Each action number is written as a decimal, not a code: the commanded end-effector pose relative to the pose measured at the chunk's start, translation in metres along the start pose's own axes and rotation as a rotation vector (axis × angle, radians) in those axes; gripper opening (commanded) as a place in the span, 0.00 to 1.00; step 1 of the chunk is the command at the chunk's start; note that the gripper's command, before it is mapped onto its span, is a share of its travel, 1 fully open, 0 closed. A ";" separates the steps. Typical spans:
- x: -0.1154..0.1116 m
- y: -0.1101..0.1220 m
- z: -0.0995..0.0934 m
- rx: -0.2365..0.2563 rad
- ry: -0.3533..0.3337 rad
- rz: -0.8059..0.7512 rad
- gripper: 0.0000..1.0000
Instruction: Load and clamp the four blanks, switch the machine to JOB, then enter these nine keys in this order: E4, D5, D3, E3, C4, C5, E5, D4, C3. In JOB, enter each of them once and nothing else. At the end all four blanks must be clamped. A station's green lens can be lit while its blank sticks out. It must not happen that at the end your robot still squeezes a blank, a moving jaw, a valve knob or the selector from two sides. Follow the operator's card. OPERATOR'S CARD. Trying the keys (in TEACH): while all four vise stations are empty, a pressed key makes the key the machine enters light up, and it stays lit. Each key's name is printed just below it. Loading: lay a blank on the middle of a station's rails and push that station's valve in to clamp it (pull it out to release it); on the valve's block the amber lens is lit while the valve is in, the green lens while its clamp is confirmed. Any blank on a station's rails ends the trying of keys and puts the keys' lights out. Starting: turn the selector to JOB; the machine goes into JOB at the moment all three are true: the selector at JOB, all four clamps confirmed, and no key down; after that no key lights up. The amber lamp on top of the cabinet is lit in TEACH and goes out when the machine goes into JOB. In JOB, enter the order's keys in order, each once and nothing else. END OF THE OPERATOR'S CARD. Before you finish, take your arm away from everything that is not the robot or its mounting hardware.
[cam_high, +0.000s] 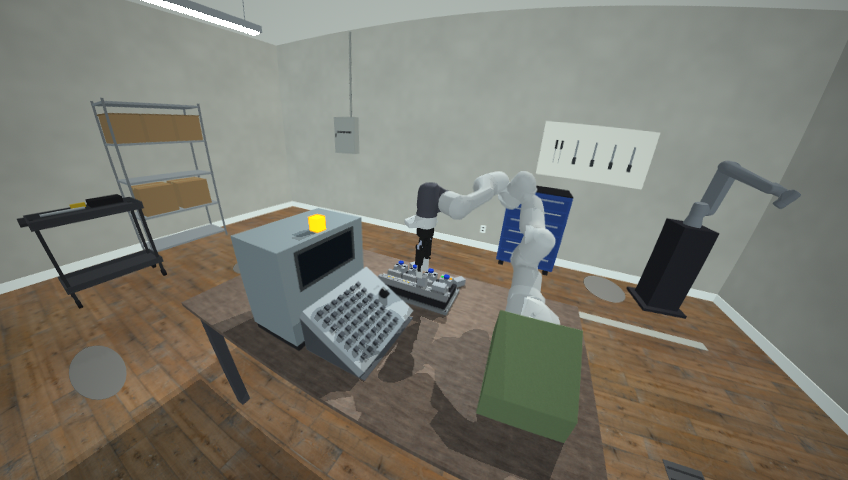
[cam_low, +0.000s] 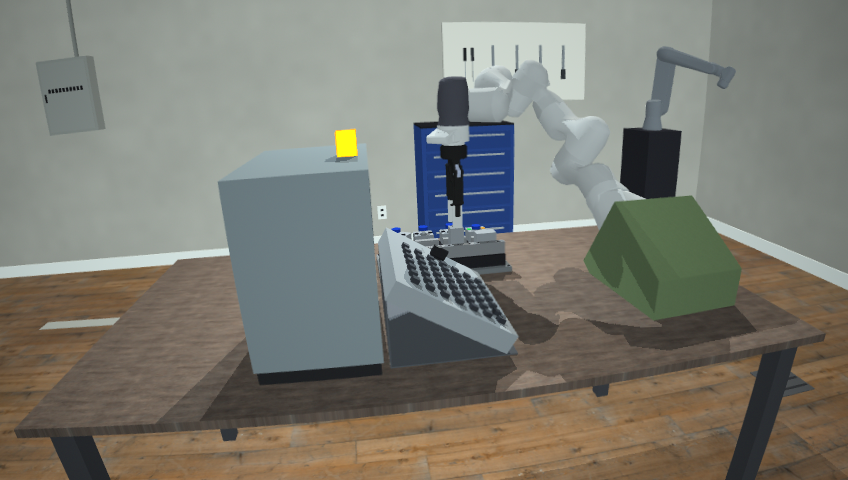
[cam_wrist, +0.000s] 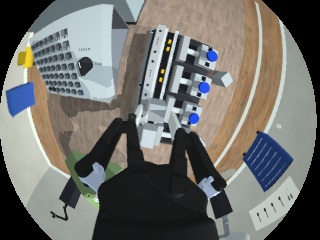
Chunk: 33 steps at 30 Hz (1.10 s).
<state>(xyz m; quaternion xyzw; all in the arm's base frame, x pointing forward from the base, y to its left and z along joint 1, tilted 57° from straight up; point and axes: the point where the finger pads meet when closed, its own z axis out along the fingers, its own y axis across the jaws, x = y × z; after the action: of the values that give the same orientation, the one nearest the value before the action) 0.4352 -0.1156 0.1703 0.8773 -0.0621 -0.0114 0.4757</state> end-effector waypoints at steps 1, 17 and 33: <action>-0.001 0.001 -0.014 -0.002 -0.004 -0.001 0.40; -0.001 0.001 -0.070 -0.002 -0.004 -0.001 0.40; -0.001 0.001 -0.087 -0.002 -0.004 -0.001 0.40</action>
<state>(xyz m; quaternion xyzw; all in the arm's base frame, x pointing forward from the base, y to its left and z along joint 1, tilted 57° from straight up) 0.4433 -0.0449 0.2191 0.8773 -0.0660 -0.0077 0.4753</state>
